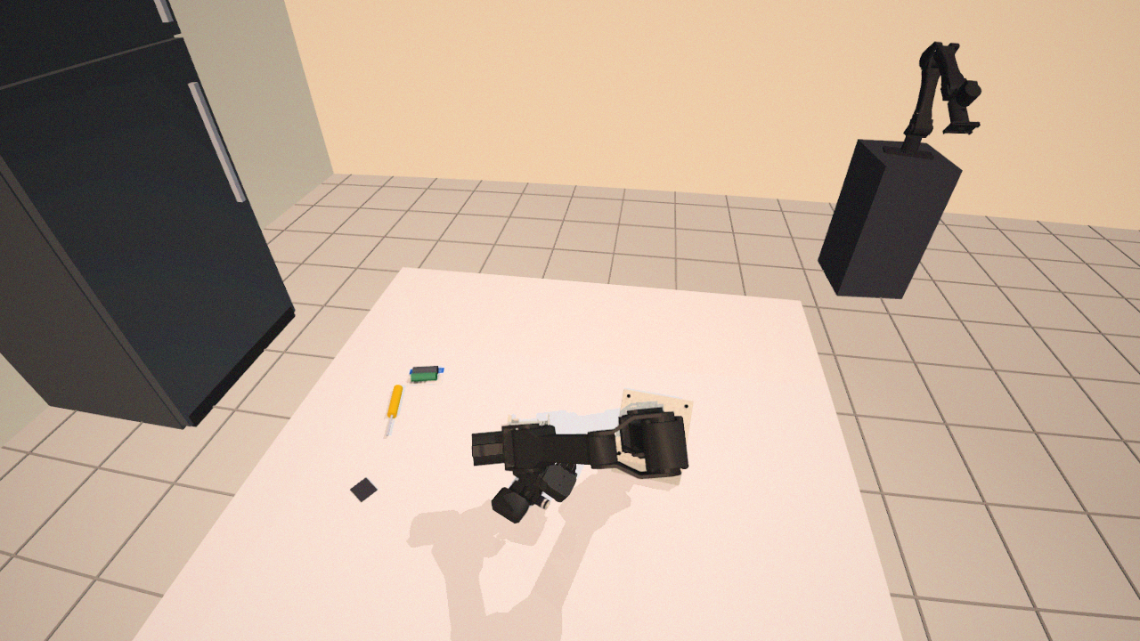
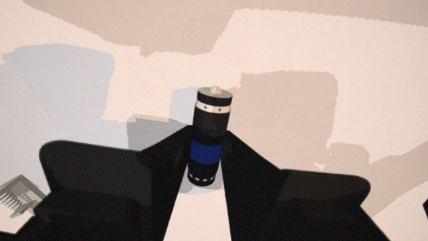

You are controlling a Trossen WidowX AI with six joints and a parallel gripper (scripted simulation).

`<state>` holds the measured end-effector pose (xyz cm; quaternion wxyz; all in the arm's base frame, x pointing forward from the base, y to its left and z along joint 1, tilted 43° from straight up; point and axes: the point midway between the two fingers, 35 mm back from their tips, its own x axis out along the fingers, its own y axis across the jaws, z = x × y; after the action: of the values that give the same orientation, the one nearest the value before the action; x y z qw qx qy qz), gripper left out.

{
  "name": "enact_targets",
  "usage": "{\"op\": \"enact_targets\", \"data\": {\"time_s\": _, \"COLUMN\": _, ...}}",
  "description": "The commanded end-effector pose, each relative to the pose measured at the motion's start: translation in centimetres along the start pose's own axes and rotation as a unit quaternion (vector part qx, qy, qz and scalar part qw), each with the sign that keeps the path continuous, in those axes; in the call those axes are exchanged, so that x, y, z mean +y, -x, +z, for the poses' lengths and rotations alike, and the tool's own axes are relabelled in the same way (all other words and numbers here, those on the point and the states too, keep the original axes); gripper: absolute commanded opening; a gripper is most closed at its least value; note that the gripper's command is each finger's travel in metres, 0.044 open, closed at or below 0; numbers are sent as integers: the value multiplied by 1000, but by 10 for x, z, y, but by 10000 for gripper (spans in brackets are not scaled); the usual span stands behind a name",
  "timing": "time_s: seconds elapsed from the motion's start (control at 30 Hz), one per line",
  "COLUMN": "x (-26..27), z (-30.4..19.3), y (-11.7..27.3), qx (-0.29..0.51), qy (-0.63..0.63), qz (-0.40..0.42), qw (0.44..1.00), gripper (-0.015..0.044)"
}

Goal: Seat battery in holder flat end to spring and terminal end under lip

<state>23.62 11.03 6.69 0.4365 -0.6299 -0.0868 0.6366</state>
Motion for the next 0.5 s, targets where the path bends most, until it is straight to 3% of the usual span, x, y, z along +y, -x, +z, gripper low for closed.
{"op": "enact_targets", "data": {"time_s": 0.0, "x": 0, "z": -4, "y": 14, "qx": 6, "qy": 1, "qz": 1, "qw": 1000, "gripper": 64}}
{"op": "enact_targets", "data": {"time_s": 0.33, "x": -1, "z": 1, "y": 45, "qx": -5, "qy": 5, "qz": 0, "qw": 1000, "gripper": 64}}
{"op": "enact_targets", "data": {"time_s": 0.47, "x": 7, "z": -14, "y": 47, "qx": -2, "qy": -110, "qz": 6, "qw": 994, "gripper": 64}}
